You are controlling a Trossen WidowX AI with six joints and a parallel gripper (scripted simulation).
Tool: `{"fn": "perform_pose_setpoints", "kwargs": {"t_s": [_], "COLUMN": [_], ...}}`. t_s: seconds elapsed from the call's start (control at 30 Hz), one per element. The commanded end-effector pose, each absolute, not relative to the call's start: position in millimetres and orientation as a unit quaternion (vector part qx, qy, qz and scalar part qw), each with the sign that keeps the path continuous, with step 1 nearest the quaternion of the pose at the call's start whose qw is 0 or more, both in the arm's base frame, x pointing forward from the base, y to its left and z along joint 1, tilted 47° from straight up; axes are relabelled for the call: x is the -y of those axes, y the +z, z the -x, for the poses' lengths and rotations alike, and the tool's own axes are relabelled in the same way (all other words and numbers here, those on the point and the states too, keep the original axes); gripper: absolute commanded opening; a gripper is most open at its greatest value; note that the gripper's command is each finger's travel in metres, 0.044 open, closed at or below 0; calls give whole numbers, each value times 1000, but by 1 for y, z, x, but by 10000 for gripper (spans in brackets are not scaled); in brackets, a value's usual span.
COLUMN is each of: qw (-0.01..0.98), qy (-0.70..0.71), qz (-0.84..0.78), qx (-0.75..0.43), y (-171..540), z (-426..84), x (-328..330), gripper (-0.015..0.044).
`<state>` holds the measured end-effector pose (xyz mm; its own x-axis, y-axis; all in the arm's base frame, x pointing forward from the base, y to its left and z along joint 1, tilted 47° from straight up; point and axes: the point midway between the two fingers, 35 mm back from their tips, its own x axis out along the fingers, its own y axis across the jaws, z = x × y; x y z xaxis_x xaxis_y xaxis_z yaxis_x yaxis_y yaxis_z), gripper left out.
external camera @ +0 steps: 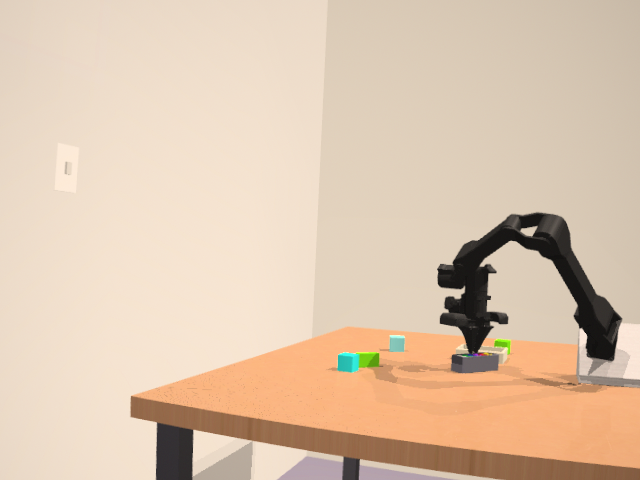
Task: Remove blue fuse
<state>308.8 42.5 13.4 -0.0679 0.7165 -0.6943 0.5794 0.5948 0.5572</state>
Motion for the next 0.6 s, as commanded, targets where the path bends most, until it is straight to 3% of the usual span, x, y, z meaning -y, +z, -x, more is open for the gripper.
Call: {"fn": "perform_pose_setpoints", "kwargs": {"t_s": [0.0,0.57], "qw": [515,515], "qy": [66,66], "qz": [-447,-447], "qx": [-728,-728], "y": [12,6], "z": [-308,-307], "x": [-44,-51], "gripper": [65,65]}}
